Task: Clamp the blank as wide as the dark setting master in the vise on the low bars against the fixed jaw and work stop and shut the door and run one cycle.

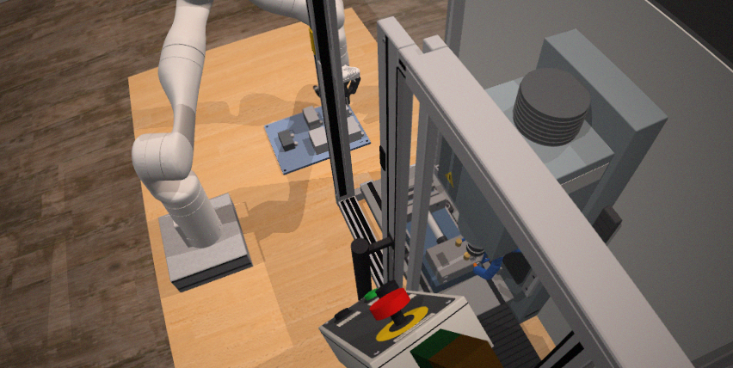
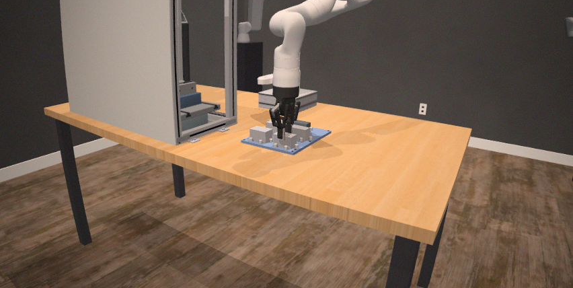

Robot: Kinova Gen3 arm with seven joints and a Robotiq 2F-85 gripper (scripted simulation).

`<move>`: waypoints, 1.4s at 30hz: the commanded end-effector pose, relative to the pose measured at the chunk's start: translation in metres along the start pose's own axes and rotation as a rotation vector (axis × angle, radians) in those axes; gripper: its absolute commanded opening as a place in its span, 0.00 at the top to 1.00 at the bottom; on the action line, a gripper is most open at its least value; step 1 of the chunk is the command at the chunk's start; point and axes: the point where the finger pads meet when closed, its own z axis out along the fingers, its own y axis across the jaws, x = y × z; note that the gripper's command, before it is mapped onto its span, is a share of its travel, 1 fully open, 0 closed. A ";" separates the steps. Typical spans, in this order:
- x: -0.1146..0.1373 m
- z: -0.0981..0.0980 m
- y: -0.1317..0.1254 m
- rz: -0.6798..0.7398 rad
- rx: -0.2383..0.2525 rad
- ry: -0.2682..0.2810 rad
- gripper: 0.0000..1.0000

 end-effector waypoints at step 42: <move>0.000 -0.001 0.000 0.000 0.001 -0.001 0.00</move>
